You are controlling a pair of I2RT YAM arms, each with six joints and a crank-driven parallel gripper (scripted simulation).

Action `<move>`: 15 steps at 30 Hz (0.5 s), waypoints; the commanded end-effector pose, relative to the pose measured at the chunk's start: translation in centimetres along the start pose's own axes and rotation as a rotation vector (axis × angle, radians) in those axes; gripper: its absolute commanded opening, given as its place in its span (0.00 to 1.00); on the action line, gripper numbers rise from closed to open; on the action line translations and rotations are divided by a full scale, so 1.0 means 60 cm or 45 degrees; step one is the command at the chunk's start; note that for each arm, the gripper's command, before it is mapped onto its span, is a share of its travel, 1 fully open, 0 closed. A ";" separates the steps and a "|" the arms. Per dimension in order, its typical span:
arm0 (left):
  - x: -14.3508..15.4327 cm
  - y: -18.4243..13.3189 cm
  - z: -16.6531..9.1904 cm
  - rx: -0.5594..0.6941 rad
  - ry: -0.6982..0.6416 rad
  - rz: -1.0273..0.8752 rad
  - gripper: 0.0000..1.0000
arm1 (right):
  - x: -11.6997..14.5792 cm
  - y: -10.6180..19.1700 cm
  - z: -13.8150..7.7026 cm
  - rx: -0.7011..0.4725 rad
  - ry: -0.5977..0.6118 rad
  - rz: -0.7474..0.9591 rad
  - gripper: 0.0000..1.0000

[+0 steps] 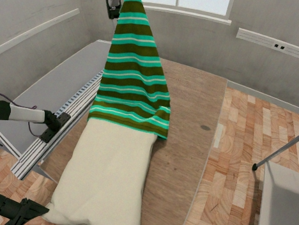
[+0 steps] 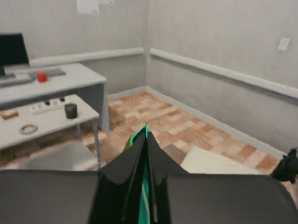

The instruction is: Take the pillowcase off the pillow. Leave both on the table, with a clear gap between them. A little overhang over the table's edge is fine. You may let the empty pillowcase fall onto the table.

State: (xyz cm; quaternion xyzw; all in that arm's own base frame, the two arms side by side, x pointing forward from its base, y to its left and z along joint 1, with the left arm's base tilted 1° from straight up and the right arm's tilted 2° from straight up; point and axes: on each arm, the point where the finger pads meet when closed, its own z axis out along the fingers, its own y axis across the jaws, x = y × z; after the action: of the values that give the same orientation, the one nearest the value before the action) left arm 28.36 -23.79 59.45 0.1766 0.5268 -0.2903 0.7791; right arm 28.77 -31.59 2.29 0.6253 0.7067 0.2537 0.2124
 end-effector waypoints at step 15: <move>-0.100 -0.005 -0.022 0.017 -0.201 0.035 0.01 | -0.032 0.023 -0.020 -0.038 -0.085 -0.068 0.01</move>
State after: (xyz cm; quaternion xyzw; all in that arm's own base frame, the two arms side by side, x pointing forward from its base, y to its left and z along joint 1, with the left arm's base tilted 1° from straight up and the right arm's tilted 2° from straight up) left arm 27.23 -22.93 61.62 0.1799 0.4942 -0.2886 0.8001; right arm 28.76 -31.60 2.29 0.6254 0.7067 0.2537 0.2125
